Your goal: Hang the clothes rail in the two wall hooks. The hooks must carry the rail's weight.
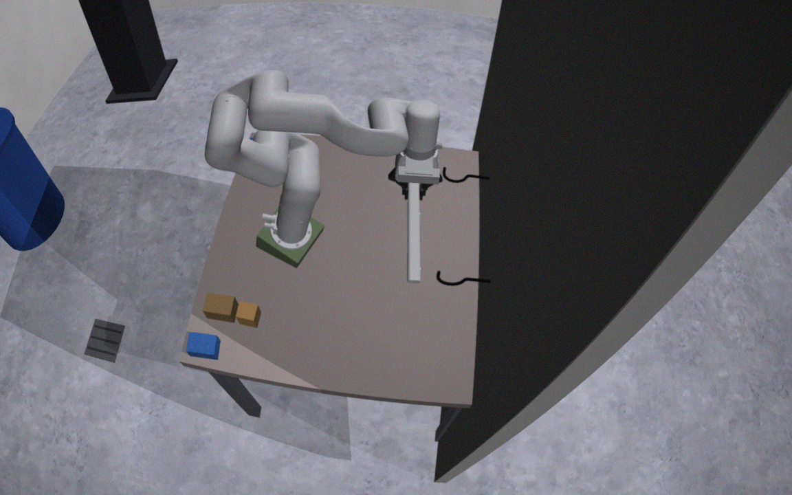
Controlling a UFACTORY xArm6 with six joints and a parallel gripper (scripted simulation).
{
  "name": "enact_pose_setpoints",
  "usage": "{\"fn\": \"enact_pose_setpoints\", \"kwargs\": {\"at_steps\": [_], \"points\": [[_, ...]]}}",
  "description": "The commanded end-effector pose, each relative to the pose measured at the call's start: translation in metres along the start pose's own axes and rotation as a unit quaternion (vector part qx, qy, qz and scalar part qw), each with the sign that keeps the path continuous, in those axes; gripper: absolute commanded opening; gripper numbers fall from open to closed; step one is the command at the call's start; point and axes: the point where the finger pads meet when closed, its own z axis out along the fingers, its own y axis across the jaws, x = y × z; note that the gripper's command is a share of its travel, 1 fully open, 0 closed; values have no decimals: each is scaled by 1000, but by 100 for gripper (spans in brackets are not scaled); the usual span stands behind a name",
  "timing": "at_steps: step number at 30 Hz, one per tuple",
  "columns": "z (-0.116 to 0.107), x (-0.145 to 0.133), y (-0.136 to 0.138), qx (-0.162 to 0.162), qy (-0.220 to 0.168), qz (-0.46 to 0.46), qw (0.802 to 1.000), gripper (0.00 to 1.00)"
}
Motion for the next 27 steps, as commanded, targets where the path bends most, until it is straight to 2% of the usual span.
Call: {"fn": "enact_pose_setpoints", "kwargs": {"at_steps": [1,27], "points": [[-1,0,-1,2,0,9,1000,0],[-1,0,-1,2,0,42,999,0]]}}
